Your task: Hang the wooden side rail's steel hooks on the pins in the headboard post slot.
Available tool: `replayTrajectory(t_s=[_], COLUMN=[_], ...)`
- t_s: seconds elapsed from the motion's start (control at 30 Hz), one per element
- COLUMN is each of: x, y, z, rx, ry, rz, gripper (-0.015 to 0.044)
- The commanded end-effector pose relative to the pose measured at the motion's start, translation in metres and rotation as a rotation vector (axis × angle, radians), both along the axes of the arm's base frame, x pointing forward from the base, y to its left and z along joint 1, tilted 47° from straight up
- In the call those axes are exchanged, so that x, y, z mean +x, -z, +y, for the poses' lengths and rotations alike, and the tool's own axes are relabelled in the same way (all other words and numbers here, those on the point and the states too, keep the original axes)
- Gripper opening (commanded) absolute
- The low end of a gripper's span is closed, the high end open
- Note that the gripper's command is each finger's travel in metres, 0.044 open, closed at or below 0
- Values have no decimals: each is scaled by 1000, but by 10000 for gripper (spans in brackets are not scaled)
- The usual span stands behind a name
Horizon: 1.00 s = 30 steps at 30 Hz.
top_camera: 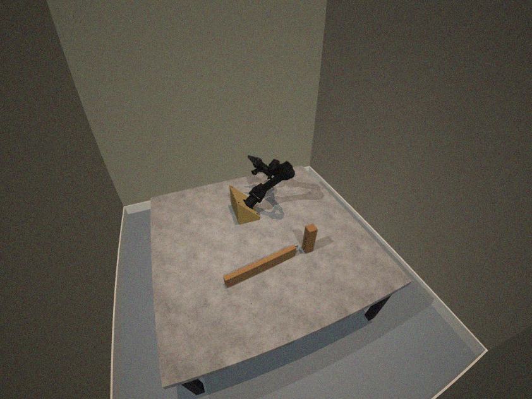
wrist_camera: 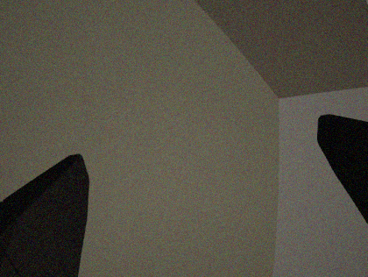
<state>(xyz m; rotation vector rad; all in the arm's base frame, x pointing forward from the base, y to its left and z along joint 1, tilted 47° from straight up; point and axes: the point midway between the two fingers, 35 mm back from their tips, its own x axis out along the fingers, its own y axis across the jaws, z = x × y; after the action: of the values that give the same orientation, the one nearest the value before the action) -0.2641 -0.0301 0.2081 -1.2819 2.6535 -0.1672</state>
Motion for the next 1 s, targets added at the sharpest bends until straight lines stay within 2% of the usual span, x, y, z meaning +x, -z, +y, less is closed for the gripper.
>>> replayTrajectory(t_s=[0.0,0.13,0.33,0.5,0.73,0.97], x=[0,-5,-5,12,60,133], y=[0,-3,-13,-21,-34,-48], z=[1,25,100,164,244,305], rx=[1,35,149,260,429,608], ry=[4,99,382,619,943,1254], rz=[1,26,83,106,100,41], gripper=[426,440,440,440,440,440])
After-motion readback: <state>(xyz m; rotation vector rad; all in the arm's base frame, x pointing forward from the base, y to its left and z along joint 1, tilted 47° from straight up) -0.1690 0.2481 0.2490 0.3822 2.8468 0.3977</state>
